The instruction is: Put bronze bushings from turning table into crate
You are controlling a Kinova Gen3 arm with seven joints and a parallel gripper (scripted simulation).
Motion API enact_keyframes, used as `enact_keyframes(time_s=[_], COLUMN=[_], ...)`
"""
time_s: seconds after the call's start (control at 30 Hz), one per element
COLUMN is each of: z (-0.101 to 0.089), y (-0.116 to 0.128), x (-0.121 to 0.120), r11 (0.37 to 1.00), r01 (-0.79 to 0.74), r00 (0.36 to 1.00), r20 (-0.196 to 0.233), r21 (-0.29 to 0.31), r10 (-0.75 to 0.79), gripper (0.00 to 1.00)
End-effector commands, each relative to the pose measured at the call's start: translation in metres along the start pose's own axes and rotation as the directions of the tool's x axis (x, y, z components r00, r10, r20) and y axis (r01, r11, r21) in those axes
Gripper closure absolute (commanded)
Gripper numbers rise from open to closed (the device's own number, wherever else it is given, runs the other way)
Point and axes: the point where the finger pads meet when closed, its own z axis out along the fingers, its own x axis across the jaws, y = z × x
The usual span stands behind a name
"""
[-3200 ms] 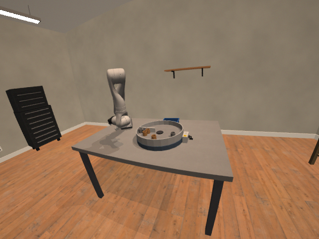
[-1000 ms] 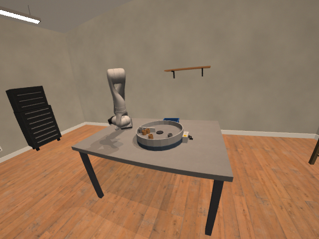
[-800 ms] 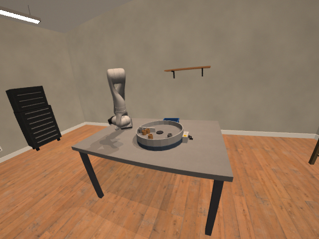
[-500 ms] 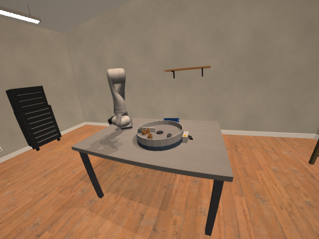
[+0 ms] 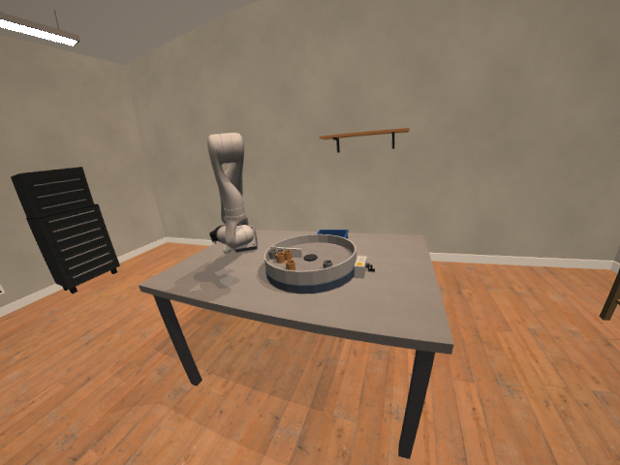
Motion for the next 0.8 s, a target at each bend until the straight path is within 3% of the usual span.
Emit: enact_keyframes(time_s=[0.0, 0.27, 0.3, 0.43, 0.77], z=[-0.031, -0.031, -0.006, -0.032, -0.032], y=[0.001, 0.001, 0.000, -0.003, -0.003], x=[-0.048, -0.048, -0.010, -0.047, -0.047], r11=[0.991, 0.991, 1.000, 0.991, 0.991], r01=[0.000, 0.000, -0.001, 0.000, 0.000], r00=[0.999, 0.999, 1.000, 0.999, 0.999], r20=[-0.038, -0.038, -0.008, -0.038, -0.038], r21=[0.135, 0.135, 0.027, 0.135, 0.135], r10=[0.005, 0.005, 0.001, 0.005, 0.005], gripper=[0.00, 0.00, 0.00, 0.00, 0.00])
